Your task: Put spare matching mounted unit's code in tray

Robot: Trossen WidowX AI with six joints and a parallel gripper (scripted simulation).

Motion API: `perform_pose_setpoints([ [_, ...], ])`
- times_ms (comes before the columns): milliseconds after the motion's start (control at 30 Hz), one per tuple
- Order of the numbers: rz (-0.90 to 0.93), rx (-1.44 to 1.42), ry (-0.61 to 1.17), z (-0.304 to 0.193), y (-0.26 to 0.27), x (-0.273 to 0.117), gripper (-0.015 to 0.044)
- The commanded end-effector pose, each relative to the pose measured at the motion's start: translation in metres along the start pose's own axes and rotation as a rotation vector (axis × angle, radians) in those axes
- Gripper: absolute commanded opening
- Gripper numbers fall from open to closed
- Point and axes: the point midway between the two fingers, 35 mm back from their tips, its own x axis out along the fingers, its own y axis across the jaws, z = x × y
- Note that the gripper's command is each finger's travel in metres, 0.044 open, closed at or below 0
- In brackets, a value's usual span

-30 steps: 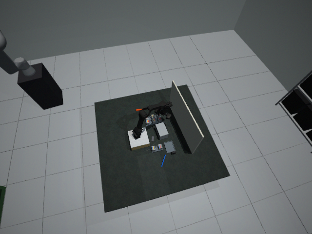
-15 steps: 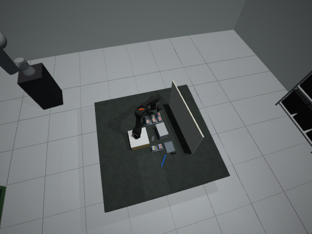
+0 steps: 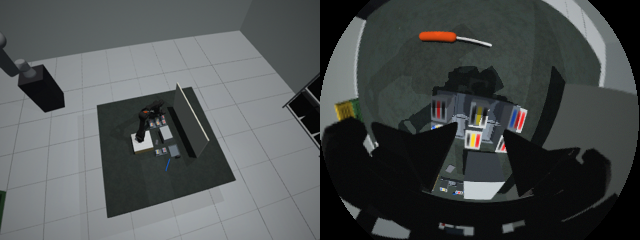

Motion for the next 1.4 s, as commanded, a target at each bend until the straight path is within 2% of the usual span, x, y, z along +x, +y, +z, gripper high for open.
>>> perform_pose_setpoints([
  [0,-0.001,-0.006,-0.002,0.000,0.000,0.002,0.0300],
  [1367,-0.001,-0.006,-0.002,0.002,0.001,0.066,0.0300],
])
